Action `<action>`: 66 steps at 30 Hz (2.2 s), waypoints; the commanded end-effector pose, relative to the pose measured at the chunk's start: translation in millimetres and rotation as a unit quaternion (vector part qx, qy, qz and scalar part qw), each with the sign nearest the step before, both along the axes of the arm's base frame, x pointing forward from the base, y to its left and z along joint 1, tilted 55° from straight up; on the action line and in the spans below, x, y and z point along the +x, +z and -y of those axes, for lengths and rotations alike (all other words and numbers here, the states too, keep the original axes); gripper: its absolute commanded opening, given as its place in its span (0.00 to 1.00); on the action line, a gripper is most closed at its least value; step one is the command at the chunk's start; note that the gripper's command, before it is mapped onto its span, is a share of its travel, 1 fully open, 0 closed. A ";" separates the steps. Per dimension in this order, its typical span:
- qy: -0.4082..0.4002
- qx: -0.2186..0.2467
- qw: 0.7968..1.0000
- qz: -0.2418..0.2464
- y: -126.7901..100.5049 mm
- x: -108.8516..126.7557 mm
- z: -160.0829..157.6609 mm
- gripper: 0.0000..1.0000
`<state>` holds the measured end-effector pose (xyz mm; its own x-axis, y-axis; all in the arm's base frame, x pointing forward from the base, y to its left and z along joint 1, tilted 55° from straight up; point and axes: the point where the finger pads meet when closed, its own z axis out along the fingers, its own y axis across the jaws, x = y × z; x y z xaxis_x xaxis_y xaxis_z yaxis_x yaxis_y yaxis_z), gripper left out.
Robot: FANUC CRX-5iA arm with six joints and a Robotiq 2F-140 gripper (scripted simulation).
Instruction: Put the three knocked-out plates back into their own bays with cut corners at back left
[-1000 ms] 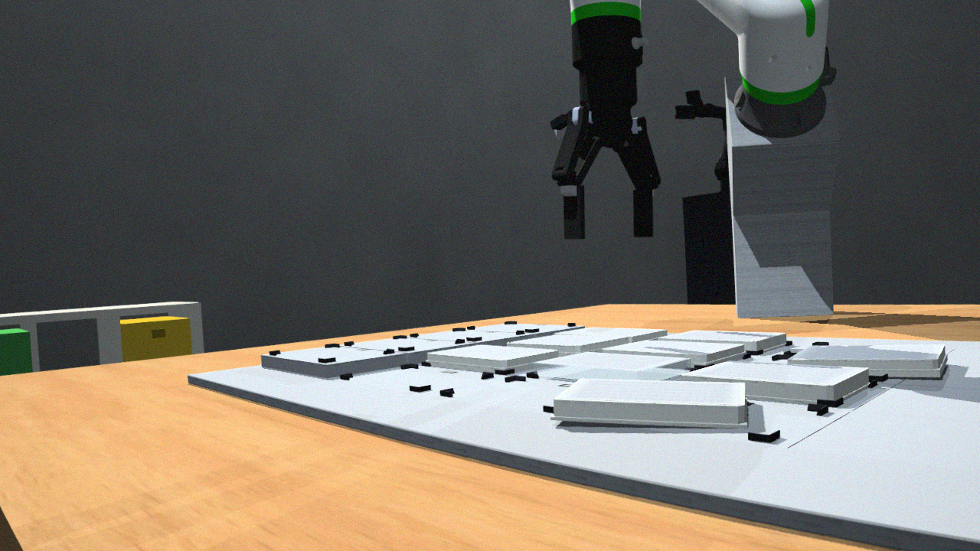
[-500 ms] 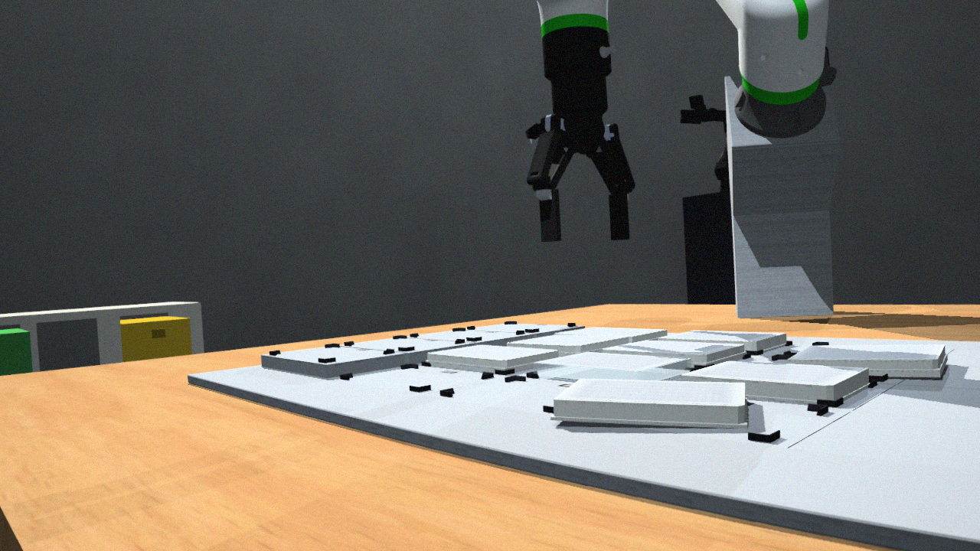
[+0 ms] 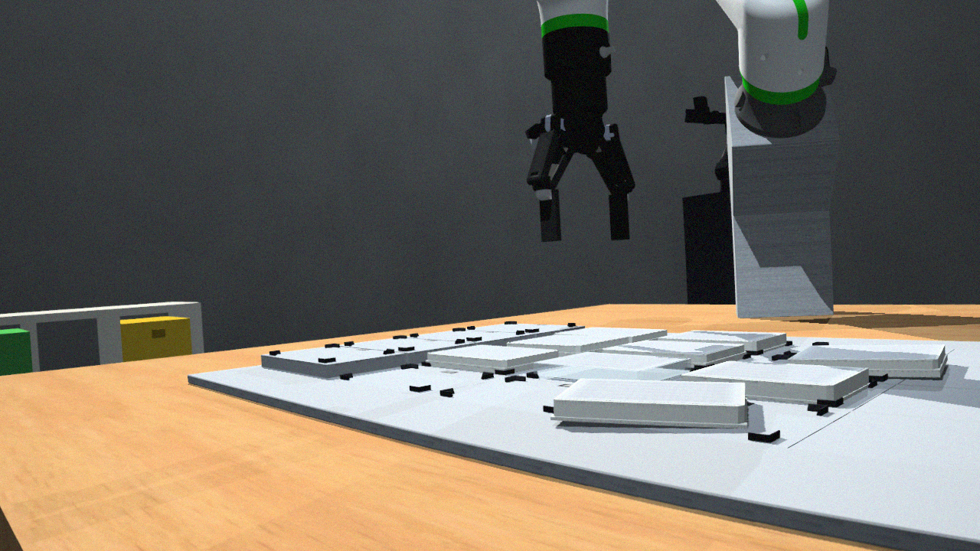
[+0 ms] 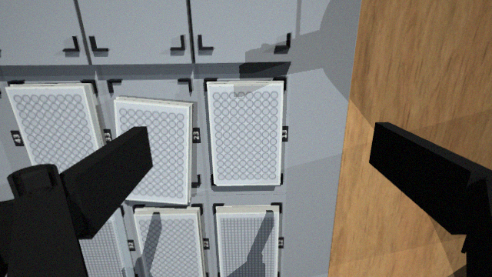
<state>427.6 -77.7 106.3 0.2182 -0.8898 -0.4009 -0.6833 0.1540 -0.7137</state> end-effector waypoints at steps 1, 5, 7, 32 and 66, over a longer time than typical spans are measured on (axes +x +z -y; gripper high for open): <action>0.000 -0.001 1.000 0.000 0.2 -0.1 0.6 1.00; 0.000 -0.001 1.000 0.000 0.2 -0.1 0.6 1.00; 0.000 -0.001 1.000 0.000 0.2 -0.1 0.6 1.00; 0.000 -0.001 1.000 0.000 20.2 19.0 5.0 1.00; 0.000 -0.001 1.000 0.000 76.7 73.0 17.2 1.00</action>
